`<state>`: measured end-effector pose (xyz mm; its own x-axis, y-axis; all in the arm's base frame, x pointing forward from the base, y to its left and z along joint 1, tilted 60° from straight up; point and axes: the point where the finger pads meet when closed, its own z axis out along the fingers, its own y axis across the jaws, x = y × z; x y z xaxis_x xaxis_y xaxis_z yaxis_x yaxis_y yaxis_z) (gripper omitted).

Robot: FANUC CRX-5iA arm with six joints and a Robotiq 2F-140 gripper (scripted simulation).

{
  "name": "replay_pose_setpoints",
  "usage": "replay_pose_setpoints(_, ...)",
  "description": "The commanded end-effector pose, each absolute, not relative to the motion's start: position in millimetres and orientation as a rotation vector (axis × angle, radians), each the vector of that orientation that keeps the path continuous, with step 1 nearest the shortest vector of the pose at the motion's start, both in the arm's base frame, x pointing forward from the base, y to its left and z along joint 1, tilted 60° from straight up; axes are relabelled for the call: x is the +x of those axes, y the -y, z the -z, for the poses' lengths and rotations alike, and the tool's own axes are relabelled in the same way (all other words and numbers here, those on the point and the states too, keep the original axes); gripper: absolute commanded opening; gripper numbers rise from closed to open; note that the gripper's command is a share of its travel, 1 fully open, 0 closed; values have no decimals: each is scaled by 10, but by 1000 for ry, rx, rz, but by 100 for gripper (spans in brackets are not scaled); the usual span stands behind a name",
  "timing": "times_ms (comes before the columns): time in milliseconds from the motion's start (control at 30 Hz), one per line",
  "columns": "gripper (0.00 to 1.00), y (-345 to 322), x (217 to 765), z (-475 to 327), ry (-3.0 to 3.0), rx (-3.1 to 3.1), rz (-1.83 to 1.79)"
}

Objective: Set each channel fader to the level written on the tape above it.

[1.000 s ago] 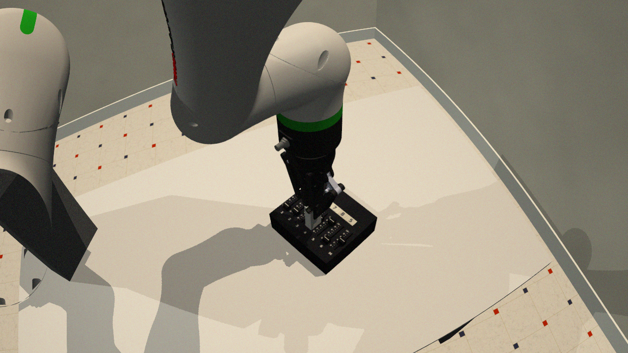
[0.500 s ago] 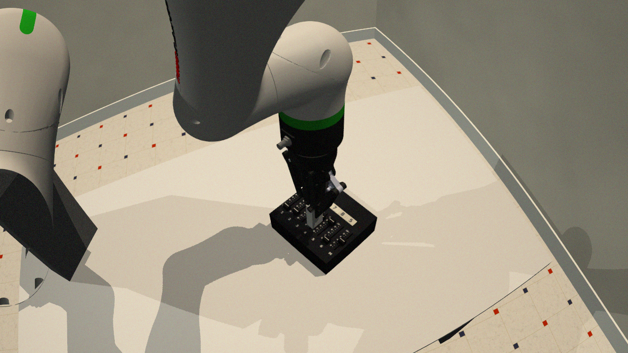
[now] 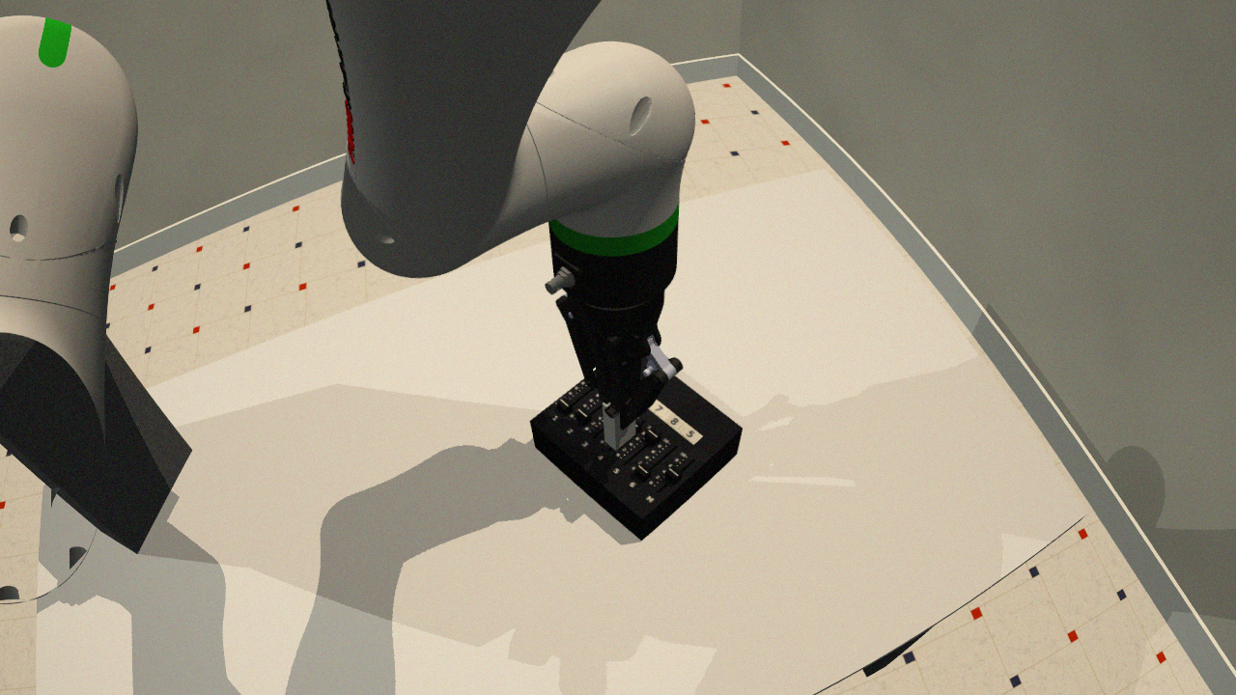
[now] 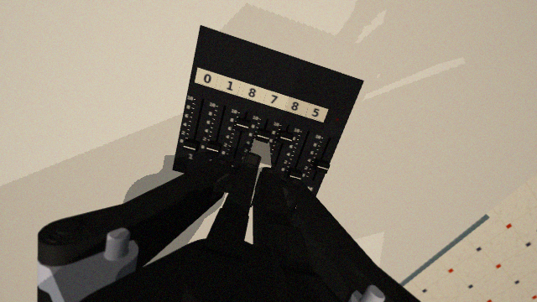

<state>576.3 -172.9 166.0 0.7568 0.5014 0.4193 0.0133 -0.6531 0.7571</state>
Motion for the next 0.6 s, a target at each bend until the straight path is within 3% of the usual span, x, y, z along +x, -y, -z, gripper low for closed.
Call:
replay_pose_setpoints(0,0,1726,5763,-1660,-384,2170,-800)
replay_pose_setpoints(567,0,1736,5750,-1653,-384,2170,-800)
